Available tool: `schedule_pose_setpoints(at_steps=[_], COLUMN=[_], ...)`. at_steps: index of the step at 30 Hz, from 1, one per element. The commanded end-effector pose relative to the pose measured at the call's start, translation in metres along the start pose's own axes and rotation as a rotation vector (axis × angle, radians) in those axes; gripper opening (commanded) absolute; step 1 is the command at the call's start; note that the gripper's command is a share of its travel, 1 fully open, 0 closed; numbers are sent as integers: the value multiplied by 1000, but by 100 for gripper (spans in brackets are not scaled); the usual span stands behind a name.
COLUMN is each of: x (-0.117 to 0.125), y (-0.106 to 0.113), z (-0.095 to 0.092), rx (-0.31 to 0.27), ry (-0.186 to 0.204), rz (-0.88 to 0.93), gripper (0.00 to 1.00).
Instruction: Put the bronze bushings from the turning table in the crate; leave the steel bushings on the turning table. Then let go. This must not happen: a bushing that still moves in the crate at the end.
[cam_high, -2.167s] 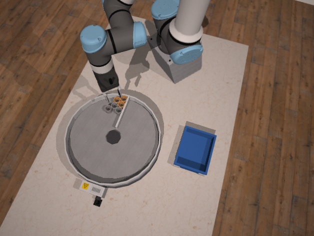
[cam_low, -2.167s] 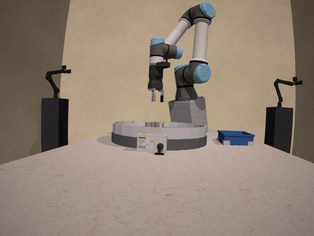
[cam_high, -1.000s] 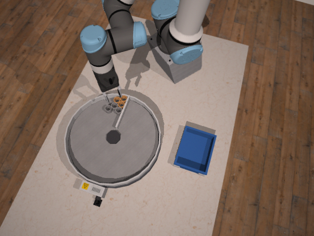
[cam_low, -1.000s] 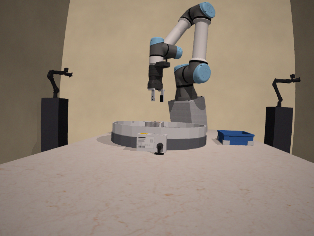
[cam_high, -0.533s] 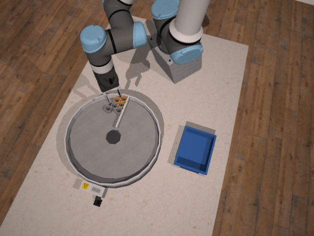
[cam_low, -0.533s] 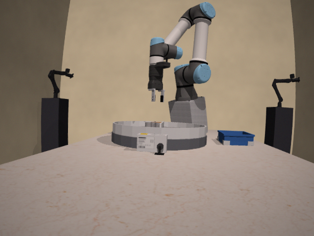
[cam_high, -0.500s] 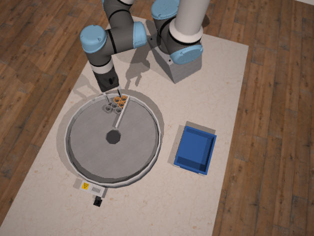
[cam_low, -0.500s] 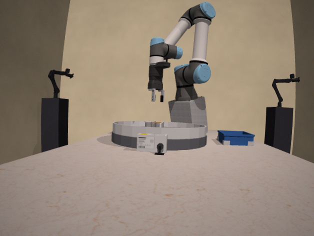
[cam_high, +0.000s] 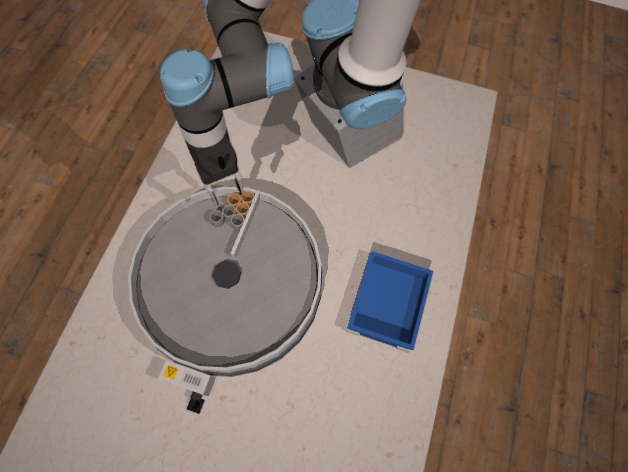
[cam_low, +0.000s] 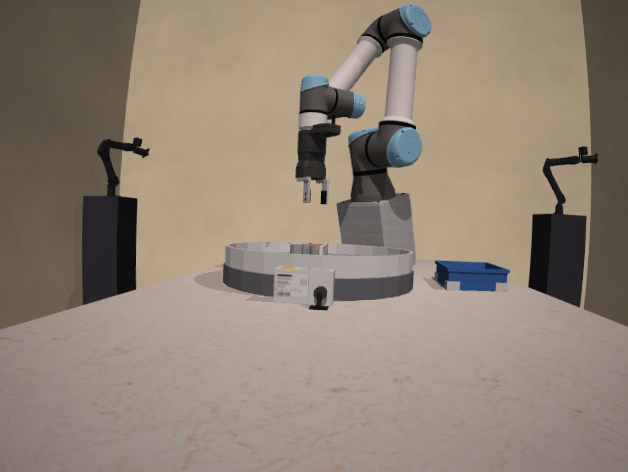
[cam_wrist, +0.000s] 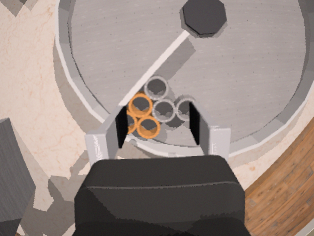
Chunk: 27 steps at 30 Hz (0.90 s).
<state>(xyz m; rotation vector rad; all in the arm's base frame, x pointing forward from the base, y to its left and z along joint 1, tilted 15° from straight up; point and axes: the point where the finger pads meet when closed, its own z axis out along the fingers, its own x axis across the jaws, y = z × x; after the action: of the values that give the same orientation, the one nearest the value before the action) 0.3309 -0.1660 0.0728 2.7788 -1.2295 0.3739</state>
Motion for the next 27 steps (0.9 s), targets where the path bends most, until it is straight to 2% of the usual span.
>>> schedule_pose_setpoints(at_steps=[1, 4, 27], x=[-3, -8, -8], y=[-5, -11, -11], z=[2, 4, 4], rx=[3, 7, 7], ry=[3, 6, 5], rz=[-3, -7, -7], gripper=[100, 100, 100])
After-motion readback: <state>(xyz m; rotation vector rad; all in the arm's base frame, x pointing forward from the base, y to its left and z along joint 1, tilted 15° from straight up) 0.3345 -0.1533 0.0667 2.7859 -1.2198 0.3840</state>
